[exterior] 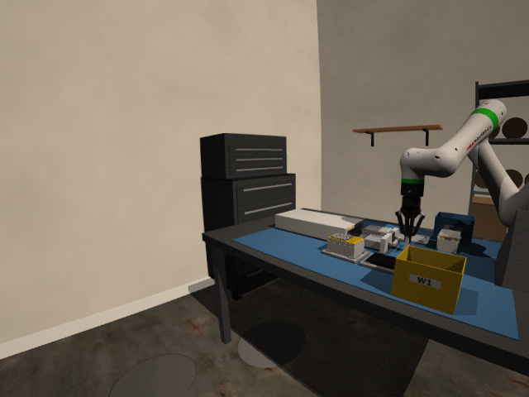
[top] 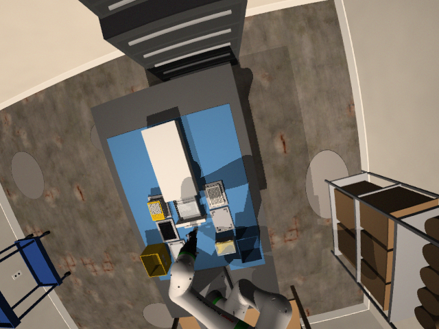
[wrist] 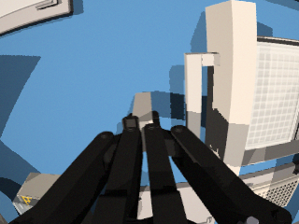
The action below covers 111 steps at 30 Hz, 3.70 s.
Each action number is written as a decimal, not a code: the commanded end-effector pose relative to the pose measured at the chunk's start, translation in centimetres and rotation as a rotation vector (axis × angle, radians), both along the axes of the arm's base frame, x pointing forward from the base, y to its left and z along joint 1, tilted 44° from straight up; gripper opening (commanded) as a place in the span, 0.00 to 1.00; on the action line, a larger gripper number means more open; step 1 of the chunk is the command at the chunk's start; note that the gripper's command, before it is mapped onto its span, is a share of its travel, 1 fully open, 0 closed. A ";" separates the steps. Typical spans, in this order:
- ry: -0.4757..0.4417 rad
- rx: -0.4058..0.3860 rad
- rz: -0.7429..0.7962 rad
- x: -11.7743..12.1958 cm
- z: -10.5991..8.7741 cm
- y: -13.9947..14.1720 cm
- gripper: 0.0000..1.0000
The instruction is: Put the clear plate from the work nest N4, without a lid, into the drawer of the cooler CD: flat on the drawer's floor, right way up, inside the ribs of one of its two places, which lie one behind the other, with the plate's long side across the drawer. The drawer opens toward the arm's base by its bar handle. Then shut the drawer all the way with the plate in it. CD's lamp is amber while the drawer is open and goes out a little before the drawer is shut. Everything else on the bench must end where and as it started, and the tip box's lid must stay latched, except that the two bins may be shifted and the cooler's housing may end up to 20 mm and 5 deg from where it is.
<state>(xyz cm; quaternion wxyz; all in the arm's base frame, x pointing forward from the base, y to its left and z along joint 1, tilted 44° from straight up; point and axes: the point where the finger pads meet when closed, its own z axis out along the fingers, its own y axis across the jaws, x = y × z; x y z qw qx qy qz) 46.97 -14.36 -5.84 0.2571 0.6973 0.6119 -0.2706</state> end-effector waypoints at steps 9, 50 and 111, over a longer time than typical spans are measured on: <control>0.000 0.000 0.000 0.0 0.0 0.0 0.00; 0.000 0.000 0.000 1.3 0.0 -0.2 0.00; 0.000 0.000 0.000 8.1 0.2 -1.0 0.00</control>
